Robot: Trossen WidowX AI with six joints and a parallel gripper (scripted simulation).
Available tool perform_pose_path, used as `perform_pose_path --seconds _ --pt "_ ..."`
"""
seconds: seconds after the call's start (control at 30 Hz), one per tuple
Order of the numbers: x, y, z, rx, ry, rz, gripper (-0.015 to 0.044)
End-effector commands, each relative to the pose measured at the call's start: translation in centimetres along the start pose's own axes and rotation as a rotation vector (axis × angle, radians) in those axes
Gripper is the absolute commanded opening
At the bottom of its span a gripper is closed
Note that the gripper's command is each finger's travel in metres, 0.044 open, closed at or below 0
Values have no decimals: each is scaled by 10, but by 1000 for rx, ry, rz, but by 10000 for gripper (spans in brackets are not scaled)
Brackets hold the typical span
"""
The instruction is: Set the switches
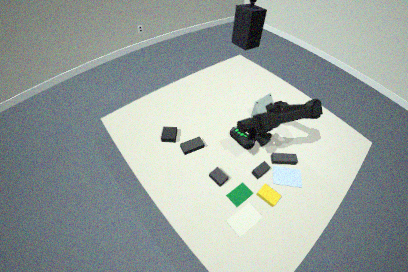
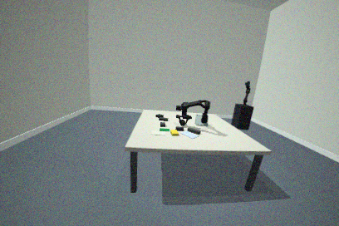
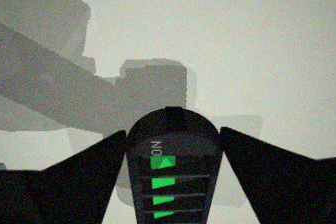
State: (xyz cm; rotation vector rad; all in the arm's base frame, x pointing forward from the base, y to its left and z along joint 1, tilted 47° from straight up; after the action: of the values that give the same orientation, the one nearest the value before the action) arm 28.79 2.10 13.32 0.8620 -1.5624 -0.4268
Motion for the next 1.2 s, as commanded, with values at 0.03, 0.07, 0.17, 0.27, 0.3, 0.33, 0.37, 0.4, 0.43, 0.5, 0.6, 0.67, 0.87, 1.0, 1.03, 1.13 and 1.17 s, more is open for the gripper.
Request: perform_pose_path --seconds 0.03,0.07,0.17,0.27,0.3,0.33,0.37,0.4,0.43,0.5,0.6,0.67,0.87,1.0,1.03,1.13,1.17 --pt "-3 0 1 -10 1 -1 338" --pt "-4 0 1 -10 1 -1 338" --pt "-6 1 1 -10 1 -1 338" --pt "-7 1 1 -10 1 -1 338" --pt "-7 1 1 -9 1 -1 338" --pt "-7 1 1 -7 1 -1 338" --pt "-6 1 1 -5 1 -1 338" --pt "-6 1 0 -3 1 0 338" --pt "-6 1 0 0 1 0 338" --pt "-6 1 0 0 1 0 338" --pt "-6 1 0 0 0 -1 417" --pt "-6 1 0 0 0 -1 440" --pt "-6 1 0 0 0 -1 440" --pt "6 -17 3 -7 1 6 440" --pt "14 -30 6 -11 2 7 440" --pt "33 -56 14 -2 2 0 440" --pt "34 -57 15 0 2 -2 440"
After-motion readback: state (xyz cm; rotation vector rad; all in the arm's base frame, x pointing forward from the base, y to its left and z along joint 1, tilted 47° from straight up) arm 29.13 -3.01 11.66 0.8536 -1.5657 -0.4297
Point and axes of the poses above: the point midway between the two fingers, 35 mm back from their tips, its own x axis back along the fingers, its own z axis across the jaws, y = z × x, the point moved 7 cm from there along x, back along the fingers, and after that the axes turned 12 degrees about x, right-handed, at the moved point
